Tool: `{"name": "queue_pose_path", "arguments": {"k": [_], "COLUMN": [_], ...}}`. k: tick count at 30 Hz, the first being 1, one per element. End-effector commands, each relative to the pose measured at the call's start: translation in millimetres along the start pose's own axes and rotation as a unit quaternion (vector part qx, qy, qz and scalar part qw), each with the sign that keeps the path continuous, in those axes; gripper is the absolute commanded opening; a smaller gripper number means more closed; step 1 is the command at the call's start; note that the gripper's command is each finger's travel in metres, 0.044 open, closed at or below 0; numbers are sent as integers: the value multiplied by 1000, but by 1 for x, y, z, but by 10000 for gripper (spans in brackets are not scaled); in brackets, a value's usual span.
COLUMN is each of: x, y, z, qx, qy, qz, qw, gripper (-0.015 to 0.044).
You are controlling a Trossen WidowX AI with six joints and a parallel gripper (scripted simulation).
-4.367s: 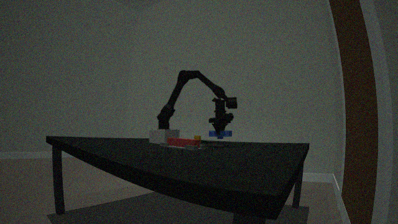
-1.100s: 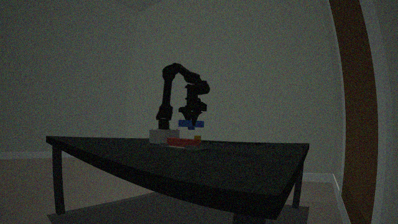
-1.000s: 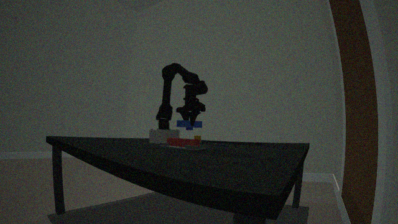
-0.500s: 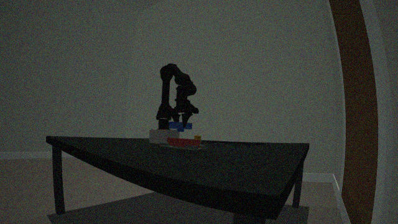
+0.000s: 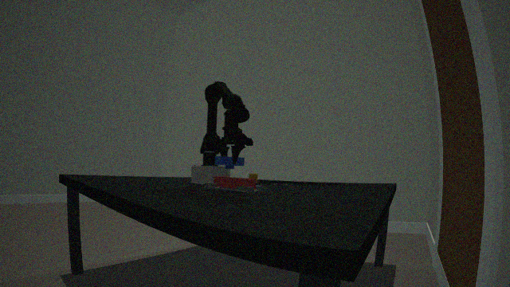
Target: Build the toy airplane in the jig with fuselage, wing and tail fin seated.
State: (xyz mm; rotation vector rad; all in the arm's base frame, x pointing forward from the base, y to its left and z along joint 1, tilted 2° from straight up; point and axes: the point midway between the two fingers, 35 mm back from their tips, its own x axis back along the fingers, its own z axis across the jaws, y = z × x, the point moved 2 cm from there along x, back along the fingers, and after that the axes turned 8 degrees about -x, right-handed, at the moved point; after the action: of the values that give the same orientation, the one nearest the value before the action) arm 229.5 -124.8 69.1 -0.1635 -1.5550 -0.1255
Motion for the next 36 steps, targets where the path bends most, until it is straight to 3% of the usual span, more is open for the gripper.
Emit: {"name": "queue_pose_path", "arguments": {"k": [1,36], "x": [0,-38], "y": [-1,-1], "z": [0,-1], "qx": [2,0], "qy": [-1,-2], "qz": [2,1], "qw": [1000,1000], "gripper": [197,203]}}
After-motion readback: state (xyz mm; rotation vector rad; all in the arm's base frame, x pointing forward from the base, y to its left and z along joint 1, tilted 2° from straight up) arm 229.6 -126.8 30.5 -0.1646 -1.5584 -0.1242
